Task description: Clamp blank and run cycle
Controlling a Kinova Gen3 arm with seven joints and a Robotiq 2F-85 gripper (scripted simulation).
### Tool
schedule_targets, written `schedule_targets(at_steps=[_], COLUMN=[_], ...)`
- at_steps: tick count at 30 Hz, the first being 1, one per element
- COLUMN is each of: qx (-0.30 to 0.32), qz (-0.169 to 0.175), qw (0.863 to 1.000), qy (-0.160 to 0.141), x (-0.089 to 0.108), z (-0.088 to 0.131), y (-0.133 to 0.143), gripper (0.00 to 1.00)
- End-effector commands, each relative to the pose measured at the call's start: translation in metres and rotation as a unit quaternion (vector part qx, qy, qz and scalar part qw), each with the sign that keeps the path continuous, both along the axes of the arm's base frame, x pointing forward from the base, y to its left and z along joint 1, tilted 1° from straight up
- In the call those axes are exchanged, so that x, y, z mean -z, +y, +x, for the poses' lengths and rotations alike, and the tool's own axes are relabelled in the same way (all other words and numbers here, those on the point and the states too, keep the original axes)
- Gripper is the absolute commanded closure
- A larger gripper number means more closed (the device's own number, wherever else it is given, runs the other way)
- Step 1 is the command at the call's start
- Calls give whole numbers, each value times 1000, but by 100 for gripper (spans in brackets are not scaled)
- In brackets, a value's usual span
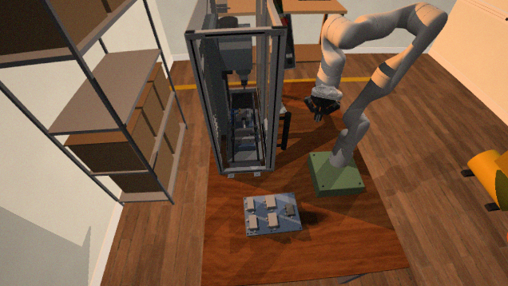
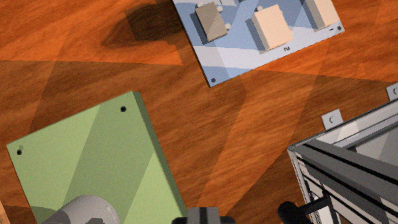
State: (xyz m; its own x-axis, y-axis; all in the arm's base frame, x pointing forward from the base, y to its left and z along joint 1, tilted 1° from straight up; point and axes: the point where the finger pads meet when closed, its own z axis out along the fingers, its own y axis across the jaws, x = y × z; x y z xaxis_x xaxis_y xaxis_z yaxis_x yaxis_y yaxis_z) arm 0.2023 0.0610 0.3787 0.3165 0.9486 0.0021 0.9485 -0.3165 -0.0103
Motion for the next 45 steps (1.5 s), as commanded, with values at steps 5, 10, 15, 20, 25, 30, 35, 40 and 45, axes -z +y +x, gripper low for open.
schedule_targets(at_steps=[5, 10, 15, 20, 25, 30, 35, 40, 45], qx=[-34, -34, -148, -148, -148, -216, -261, -261, -283], qz=[4, 4, 5, 5, 5, 5, 6, 6, 6], qw=[999, 999, 989, 989, 989, 976, 965, 965, 959], qy=[0, 0, -1, -1, -1, -2, -2, -2, -2], x=[0, 0, 0, 0, 0, 0, 0, 0, 0], z=[0, 0, 0, 0, 0, 0, 0, 0, 0], y=[0, 0, 0, 0, 0, 0, 0, 0, 0], gripper=[90, 90, 90, 90, 90, 90, 90, 90, 90])
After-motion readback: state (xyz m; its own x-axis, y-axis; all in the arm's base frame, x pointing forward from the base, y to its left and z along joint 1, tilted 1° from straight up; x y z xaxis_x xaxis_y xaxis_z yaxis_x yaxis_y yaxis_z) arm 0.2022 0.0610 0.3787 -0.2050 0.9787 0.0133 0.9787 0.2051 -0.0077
